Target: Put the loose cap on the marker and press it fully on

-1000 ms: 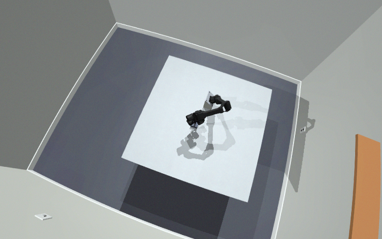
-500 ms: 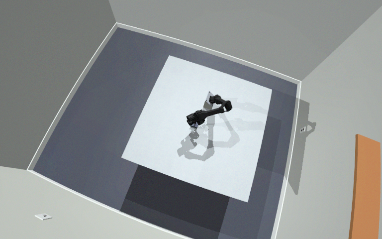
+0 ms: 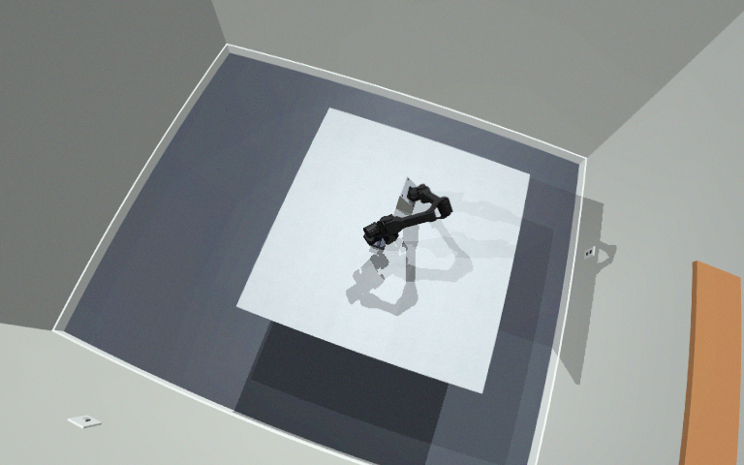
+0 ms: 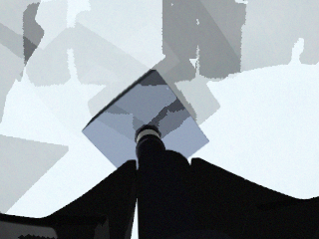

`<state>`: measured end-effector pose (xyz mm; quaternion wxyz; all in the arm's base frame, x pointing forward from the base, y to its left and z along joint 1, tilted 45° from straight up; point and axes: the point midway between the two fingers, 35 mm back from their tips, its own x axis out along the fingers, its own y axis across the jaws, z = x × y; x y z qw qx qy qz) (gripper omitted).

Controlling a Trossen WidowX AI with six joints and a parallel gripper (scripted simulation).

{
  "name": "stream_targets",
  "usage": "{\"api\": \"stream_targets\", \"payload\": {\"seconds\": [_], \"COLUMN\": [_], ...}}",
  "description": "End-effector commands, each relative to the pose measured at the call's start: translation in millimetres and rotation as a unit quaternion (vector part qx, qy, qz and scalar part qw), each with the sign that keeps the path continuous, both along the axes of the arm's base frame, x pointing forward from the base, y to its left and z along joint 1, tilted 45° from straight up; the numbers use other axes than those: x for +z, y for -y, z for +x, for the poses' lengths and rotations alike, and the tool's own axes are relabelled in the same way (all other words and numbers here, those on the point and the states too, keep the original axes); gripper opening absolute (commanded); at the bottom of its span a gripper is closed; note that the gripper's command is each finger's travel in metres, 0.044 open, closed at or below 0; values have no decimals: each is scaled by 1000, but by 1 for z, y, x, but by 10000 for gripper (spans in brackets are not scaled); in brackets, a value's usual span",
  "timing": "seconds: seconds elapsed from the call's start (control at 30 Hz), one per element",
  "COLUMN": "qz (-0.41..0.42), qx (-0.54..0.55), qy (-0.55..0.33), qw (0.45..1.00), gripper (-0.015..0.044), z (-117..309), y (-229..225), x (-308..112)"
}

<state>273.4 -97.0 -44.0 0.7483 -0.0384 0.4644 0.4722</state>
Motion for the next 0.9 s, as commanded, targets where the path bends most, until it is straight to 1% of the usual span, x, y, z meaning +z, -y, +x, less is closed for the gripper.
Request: {"api": "stream_targets", "payload": {"seconds": [0.0, 0.43, 0.87], "qz": [12, 12, 12], "qx": [14, 14, 14], "qy": [-9, -9, -9], "qw": [1000, 1000, 1000], "gripper": [0, 0, 0], "z": [0, 1, 0], "y": [-20, -34, -35], "x": [-18, -29, -30]}}
